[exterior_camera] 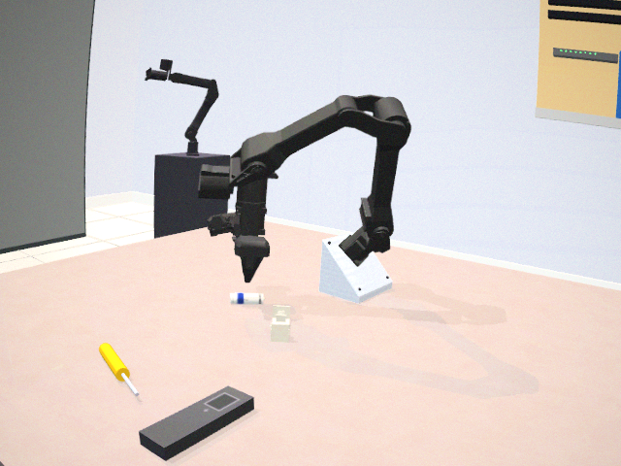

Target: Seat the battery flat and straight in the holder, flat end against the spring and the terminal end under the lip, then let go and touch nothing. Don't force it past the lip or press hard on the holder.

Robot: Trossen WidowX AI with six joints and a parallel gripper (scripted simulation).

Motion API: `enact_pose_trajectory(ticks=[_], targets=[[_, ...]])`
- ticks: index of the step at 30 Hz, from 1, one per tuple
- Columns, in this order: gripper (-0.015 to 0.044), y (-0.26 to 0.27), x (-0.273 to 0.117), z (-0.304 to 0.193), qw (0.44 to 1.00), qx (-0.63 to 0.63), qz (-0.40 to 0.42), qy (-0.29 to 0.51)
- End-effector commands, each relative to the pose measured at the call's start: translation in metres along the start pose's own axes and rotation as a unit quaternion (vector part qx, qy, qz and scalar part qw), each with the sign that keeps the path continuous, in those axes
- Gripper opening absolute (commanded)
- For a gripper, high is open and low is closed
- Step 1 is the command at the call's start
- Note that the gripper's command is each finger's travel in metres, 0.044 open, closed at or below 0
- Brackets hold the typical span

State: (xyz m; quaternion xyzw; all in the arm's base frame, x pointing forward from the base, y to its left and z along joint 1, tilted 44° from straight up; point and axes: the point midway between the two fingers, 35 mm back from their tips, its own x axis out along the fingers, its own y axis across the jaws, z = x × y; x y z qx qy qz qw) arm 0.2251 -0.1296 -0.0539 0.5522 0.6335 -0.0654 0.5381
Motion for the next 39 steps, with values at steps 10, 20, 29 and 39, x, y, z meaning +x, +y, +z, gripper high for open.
enact_pose_trajectory(ticks=[10, 20, 29, 39], targets=[[0.0234, 0.001, 0.012, 0.0, 1.0, 0.017, 0.014, 0.015], [0.0234, 0.002, 0.028, -0.001, 1.0, 0.017, 0.014, 0.015], [0.0234, 0.003, 0.043, -0.002, 1.0, 0.016, 0.014, 0.015], [0.0155, 0.003, 0.052, -0.003, 1.0, 0.016, 0.015, 0.016]])
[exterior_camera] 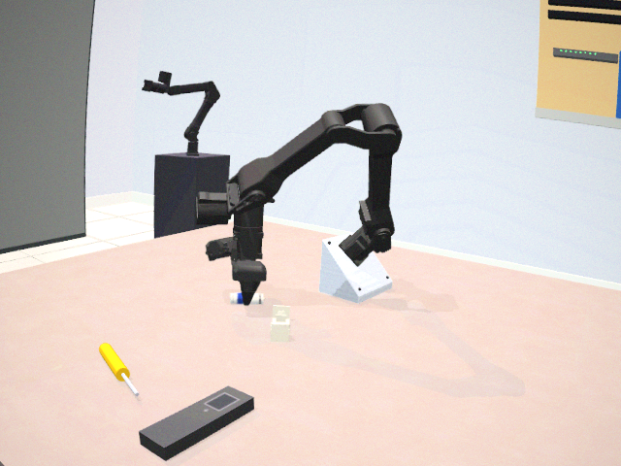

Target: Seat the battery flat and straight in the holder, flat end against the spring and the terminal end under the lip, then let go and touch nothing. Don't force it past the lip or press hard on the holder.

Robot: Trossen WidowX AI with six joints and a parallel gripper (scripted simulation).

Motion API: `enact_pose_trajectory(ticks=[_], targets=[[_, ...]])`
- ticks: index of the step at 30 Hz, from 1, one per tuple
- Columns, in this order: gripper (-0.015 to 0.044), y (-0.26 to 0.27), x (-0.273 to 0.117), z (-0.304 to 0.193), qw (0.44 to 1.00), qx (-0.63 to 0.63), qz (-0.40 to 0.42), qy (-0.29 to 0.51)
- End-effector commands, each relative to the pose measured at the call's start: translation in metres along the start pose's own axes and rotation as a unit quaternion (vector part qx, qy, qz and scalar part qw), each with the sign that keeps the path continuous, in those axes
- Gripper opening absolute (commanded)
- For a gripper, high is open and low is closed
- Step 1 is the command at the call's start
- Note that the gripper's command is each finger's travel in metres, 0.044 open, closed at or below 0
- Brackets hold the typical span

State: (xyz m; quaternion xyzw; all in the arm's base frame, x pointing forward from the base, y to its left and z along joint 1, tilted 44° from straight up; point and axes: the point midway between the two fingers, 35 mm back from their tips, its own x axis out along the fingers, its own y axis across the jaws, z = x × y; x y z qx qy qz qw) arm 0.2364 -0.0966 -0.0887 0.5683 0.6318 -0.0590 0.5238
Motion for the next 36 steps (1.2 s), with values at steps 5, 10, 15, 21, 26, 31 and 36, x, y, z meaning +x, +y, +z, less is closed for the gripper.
enact_pose_trajectory(ticks=[5, 10, 15, 21, 26, 31, 36], targets=[[0.0083, -0.001, 0.002, -0.002, 1.0, 0.004, 0.001, 0.003], [0.0072, -0.001, 0.002, -0.002, 1.0, 0.004, 0.001, 0.003], [0.0072, -0.001, -0.033, 0.0, 1.0, 0.004, 0.0, 0.002], [0.0072, -0.001, -0.048, -0.001, 1.0, 0.007, 0.0, 0.002], [0.0072, 0.014, -0.052, -0.003, 0.995, 0.096, -0.001, 0.0], [0.0072, 0.03, -0.056, -0.005, 0.98, 0.197, -0.002, -0.001], [0.0072, 0.047, -0.059, -0.009, 0.955, 0.296, -0.002, -0.001]])
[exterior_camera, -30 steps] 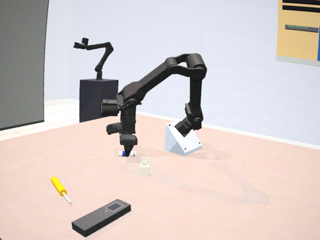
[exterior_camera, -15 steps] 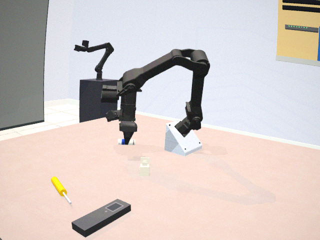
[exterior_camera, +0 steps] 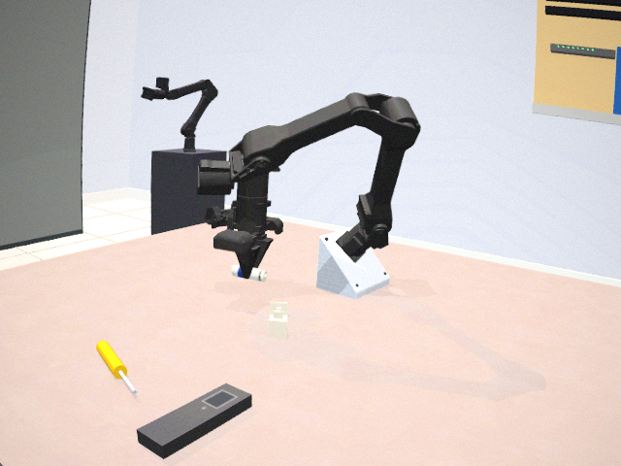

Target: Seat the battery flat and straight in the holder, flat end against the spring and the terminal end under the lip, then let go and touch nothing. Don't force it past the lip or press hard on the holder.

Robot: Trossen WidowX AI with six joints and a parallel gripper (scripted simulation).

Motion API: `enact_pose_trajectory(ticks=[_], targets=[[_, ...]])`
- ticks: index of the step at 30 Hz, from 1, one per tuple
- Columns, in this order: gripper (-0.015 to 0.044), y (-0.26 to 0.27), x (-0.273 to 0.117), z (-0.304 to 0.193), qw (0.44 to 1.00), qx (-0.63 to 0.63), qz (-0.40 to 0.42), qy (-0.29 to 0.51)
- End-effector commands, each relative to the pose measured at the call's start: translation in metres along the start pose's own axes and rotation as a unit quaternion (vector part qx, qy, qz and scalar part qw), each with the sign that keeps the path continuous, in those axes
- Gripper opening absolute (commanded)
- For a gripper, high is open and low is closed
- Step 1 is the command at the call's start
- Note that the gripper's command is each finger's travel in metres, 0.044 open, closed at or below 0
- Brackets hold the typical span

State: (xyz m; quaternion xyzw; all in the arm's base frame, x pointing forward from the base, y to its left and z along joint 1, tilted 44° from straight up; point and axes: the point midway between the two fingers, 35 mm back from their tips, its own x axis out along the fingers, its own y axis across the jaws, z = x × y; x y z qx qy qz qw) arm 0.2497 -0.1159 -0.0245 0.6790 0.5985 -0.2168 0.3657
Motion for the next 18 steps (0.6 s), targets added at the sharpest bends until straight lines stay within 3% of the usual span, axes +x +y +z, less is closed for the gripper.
enact_pose_trajectory(ticks=[1, 18], targets=[[0.0072, 0.01, -0.003, -0.009, 0.998, 0.069, 0.001, 0.0], [0.0072, 0.048, -0.014, -0.056, 0.916, 0.401, 0.001, 0.003]])
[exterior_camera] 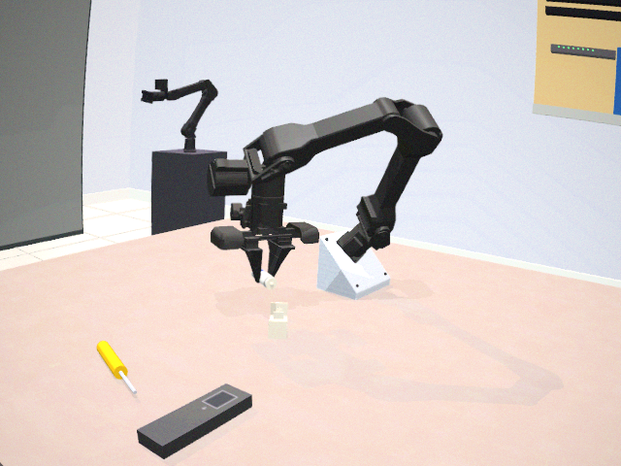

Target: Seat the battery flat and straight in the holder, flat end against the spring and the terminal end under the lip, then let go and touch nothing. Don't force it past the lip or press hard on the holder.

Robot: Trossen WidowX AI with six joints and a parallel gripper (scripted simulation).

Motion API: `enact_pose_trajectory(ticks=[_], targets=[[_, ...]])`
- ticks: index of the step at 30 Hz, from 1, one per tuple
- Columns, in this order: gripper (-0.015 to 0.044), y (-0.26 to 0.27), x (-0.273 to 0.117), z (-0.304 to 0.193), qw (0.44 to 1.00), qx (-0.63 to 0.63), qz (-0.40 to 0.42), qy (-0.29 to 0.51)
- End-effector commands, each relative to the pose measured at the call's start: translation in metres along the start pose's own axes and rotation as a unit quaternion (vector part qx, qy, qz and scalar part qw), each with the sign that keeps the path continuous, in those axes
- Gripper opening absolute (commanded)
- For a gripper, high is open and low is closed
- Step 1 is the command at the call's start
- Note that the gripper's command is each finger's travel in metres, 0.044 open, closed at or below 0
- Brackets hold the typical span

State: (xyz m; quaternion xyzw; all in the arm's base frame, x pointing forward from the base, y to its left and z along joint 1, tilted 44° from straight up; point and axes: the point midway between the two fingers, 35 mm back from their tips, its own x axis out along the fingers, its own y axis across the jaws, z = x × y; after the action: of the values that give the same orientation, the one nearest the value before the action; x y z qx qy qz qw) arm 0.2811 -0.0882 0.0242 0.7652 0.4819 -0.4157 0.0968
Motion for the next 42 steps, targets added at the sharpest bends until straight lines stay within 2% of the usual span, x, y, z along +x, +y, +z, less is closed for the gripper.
enact_pose_trajectory(ticks=[1, 11, 17, 35, 42], targets=[[0.0072, -0.001, -0.003, -0.014, 0.998, 0.065, 0.001, 0.002], [0.0072, -0.009, -0.007, -0.046, 0.971, 0.24, -0.001, 0.005], [0.0072, -0.009, -0.005, -0.046, 0.97, 0.244, 0.001, 0.009], [0.0072, -0.006, 0.03, -0.05, 0.963, 0.24, 0.037, 0.115], [0.0072, -0.008, 0.034, -0.051, 0.961, 0.239, 0.043, 0.13]])
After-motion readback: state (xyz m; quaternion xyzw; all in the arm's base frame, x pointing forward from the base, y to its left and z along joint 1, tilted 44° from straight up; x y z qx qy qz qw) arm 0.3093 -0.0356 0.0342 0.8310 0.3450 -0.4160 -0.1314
